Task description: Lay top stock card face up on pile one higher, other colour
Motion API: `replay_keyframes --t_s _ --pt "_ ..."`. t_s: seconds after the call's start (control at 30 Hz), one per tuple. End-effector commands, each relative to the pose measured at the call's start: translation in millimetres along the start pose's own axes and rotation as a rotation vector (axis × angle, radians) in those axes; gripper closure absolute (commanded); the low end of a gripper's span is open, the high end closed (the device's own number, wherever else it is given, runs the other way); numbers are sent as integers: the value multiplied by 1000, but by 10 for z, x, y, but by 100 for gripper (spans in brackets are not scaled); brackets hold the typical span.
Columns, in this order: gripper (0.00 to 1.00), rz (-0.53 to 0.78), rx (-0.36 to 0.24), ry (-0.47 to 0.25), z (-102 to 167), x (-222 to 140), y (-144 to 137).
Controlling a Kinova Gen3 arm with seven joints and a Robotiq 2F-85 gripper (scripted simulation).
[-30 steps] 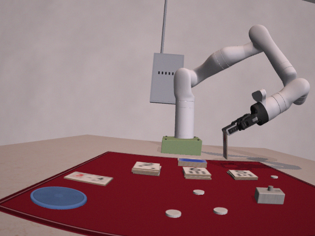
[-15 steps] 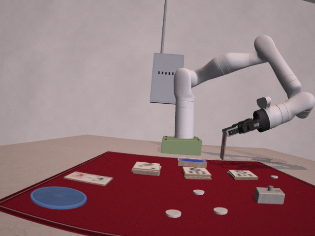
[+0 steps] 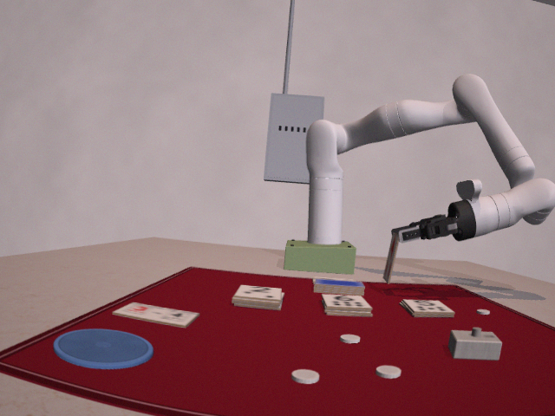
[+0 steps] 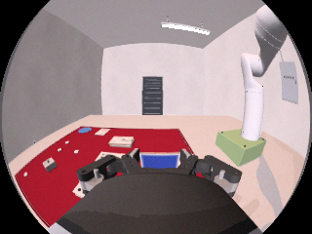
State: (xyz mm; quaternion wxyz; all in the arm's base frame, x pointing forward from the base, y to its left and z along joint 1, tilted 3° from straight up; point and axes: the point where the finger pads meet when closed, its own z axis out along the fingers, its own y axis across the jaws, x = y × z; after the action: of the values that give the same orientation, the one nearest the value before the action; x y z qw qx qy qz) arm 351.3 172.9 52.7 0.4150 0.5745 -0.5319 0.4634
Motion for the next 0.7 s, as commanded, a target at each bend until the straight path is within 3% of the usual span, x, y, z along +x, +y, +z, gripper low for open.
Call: replay_keyframes --t_s 0.0,0.67 --pt "29 3 5 26 -7 3 -7" --pt "29 3 5 59 -7 -4 -6"
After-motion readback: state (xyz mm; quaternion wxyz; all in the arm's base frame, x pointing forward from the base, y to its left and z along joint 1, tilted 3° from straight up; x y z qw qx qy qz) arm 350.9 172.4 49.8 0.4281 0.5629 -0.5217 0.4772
